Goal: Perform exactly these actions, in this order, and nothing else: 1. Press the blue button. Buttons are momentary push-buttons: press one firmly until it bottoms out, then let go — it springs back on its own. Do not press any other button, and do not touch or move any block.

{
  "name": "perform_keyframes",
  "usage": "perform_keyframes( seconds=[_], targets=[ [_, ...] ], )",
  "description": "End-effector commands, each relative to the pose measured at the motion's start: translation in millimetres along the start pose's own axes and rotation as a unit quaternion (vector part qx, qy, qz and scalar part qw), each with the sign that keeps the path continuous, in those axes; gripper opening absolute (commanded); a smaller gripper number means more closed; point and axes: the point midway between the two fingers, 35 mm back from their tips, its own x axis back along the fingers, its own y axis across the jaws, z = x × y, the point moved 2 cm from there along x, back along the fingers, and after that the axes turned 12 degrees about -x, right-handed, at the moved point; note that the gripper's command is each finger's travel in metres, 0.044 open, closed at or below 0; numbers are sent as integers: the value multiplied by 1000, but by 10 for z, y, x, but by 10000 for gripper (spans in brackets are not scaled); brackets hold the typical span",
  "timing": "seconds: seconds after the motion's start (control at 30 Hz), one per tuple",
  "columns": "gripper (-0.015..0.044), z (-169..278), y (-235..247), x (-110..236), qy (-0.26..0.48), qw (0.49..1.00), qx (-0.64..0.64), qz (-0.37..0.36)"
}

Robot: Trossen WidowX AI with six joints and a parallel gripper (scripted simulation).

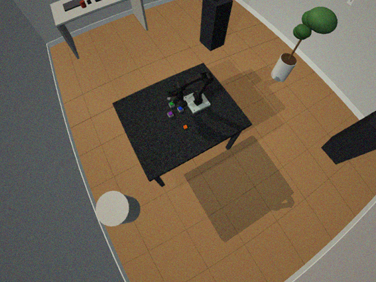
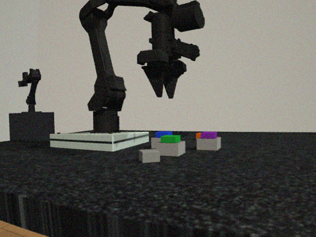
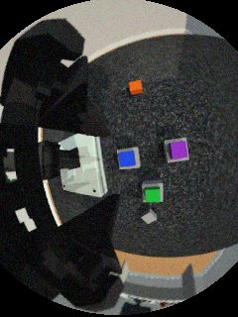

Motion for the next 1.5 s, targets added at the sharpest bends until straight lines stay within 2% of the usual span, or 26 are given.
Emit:
perform_keyframes(
  seconds=[0.0,0.1,0.33,0.77,1.47],
  targets=[
    [269,37,0,-381,12,1000,-5,-3],
    [190,59,1,-559,12,1000,-5,-3],
    [20,59,1,-559,12,1000,-5,-3],
    [20,58,1,-569,12,1000,-5,-3],
    [20,67,3,-899,12,1000,-5,-3]
  ],
)
